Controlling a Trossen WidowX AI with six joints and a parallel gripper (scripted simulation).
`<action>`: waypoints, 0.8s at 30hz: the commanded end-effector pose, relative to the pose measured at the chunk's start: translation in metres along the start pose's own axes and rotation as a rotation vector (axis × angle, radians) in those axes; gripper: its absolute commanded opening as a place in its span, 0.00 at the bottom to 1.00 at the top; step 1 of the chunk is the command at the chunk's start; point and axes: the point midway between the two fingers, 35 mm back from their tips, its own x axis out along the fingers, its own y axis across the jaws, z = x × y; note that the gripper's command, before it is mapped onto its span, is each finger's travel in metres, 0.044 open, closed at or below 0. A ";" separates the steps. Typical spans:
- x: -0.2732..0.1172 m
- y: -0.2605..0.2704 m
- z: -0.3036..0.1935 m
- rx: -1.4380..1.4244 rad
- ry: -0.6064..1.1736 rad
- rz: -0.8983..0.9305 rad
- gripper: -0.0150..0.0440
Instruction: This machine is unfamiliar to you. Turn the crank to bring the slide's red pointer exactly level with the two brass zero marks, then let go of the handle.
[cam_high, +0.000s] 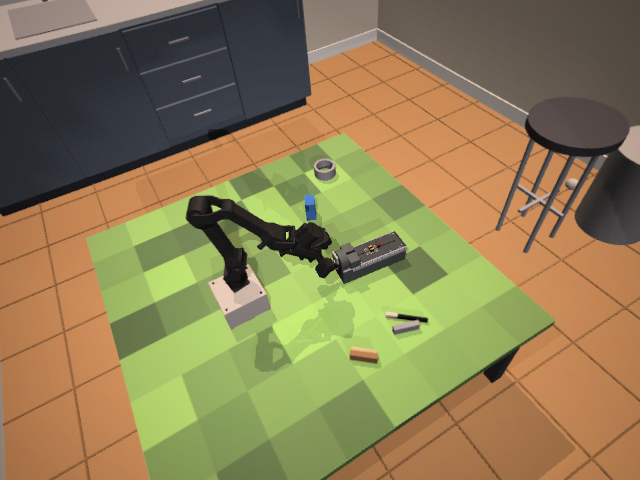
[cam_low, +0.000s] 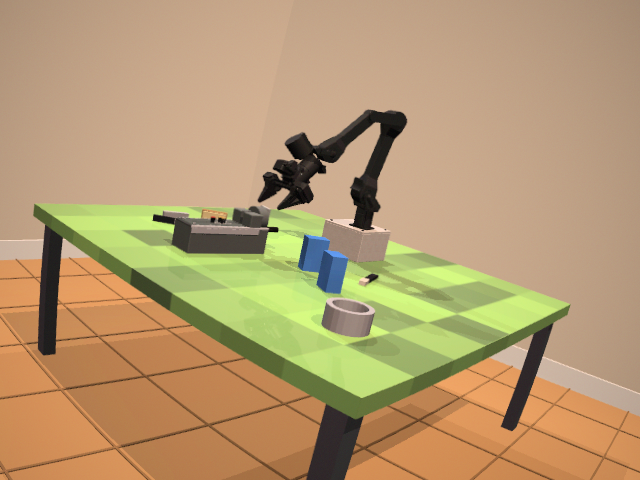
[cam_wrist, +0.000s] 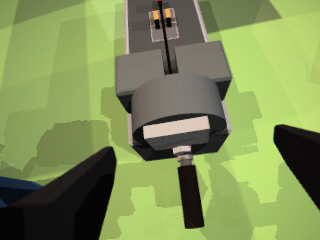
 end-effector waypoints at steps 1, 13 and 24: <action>0.010 0.002 -0.017 -0.002 0.006 0.004 1.00; 0.026 0.003 -0.036 -0.002 0.006 0.004 1.00; 0.040 0.003 -0.048 -0.002 0.006 0.004 1.00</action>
